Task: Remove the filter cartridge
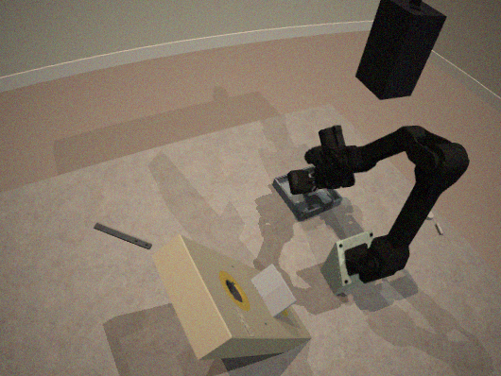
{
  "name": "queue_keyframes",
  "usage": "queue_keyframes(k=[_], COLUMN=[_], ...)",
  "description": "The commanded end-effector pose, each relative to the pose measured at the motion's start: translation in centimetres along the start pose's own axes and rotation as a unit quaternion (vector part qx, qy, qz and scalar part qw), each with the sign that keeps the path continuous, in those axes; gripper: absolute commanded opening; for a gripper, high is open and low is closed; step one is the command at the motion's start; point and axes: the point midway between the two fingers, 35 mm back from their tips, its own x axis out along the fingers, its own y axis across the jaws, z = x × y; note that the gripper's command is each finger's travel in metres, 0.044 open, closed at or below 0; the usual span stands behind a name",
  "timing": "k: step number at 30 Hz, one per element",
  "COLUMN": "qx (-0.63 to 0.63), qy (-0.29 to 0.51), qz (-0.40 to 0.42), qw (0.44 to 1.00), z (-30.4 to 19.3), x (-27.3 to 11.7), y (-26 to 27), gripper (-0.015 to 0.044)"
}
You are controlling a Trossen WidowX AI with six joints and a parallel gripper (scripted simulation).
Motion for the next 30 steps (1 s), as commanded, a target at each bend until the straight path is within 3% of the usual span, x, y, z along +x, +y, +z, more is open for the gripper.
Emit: queue_keyframes(k=[1, 18, 22, 27, 30], qx=[0.000, 0.000, 0.000, 0.000, 0.000], qy=[-0.006, 0.001, 0.001, 0.002, 0.002], qz=[-0.002, 0.000, 0.000, 0.000, 0.000], qw=[1.000, 1.000, 1.000, 1.000, 1.000], z=[-0.3, -0.2, 0.0, 3.1, 3.2], x=[0.6, 0.2, 0.0, -5.6, -5.9], y=[-0.1, 0.0, 0.0, 0.0, 0.0], gripper=[0.0000, 0.0440, 0.0440, 0.0440, 0.0440])
